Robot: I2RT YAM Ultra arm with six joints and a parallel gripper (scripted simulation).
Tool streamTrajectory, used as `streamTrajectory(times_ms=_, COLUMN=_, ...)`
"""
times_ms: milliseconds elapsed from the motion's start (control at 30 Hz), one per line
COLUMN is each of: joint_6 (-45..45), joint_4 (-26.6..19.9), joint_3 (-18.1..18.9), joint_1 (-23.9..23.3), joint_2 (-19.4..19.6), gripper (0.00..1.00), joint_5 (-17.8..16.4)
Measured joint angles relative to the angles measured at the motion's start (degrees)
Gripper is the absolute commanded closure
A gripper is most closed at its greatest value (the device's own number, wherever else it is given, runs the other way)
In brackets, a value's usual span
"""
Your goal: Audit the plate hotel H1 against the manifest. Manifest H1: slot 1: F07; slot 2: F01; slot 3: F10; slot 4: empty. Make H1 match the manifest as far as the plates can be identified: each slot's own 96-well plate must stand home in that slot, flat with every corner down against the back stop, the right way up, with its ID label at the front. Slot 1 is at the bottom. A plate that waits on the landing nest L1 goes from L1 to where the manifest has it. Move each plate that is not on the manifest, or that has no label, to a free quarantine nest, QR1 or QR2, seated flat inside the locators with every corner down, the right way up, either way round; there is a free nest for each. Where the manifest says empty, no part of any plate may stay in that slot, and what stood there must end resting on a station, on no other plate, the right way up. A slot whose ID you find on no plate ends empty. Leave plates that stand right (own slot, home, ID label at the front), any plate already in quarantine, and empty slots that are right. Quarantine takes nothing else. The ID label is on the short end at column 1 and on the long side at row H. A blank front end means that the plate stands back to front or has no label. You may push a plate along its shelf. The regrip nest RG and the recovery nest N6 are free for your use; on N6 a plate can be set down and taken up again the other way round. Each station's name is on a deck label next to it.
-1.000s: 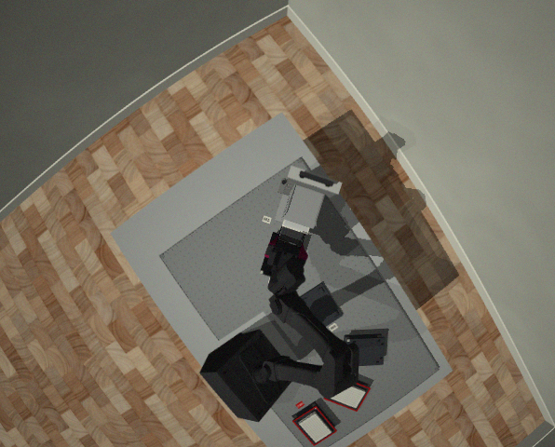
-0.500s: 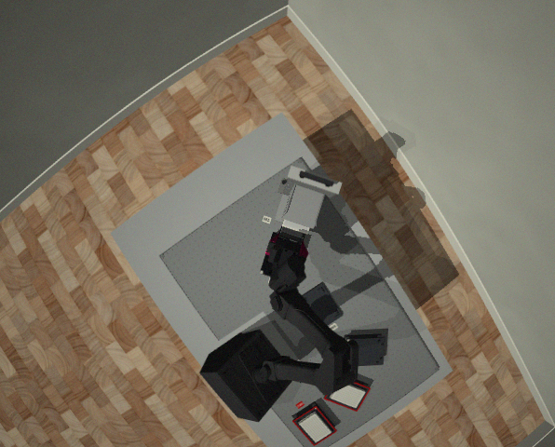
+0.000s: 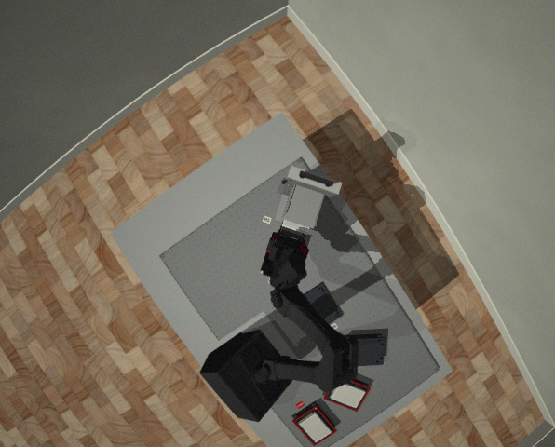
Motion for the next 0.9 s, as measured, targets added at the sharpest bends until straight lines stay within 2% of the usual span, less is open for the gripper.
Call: streamTrajectory(times_ms=900, joint_6=-0.1, joint_4=0.1, joint_3=0.7, joint_1=-0.3, joint_2=0.6, gripper=0.14, joint_5=-0.4)
